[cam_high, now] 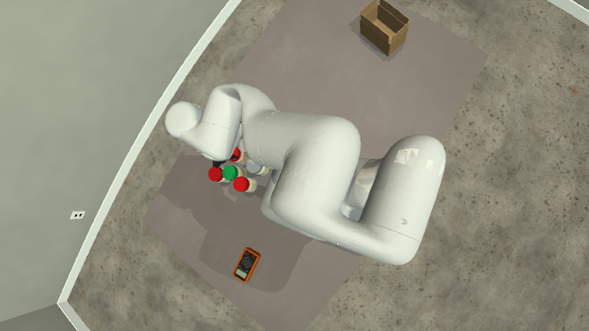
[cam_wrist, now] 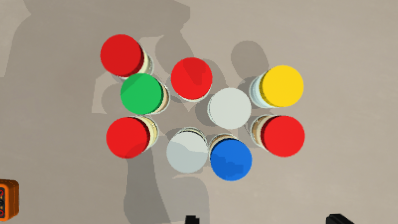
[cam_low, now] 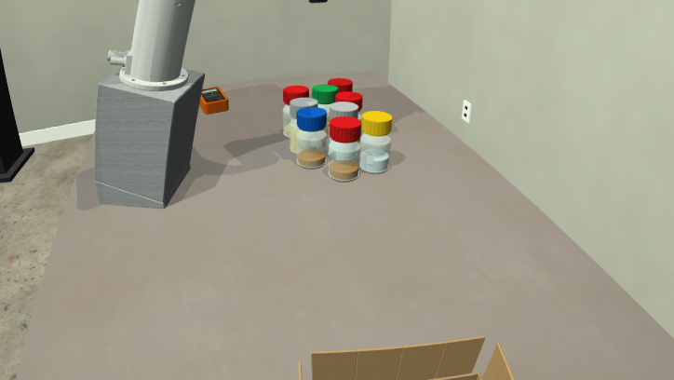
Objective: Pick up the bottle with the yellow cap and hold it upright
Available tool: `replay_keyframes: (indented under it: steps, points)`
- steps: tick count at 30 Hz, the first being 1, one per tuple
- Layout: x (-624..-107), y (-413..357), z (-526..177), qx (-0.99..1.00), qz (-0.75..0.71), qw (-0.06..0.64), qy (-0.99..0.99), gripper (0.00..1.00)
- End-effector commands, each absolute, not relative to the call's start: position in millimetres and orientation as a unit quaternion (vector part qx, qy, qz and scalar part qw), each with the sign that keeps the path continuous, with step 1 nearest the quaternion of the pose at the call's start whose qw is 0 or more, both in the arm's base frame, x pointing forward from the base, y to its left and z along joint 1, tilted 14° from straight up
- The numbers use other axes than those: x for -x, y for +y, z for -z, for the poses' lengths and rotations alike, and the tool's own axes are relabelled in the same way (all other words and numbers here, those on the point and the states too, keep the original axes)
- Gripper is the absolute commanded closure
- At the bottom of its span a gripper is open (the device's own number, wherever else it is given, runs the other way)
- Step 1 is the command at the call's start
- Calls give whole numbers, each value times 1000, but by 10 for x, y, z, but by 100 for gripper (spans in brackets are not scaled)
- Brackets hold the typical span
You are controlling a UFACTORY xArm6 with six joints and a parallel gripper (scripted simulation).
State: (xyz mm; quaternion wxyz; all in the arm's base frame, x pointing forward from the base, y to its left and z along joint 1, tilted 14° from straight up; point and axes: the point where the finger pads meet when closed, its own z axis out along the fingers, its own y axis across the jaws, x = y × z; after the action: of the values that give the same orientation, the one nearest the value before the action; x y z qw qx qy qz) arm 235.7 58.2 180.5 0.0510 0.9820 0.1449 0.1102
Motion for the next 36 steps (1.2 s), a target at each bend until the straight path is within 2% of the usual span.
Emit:
replay_keyframes:
  steps: [1,32,36]
  points:
    - [-2365,585,-1819,-982,-112,51,145,21]
    - [-2365,585,-1819,-982,-112,51,145,21]
    - [-2556,566,-1838,-983,-113,49,133,21]
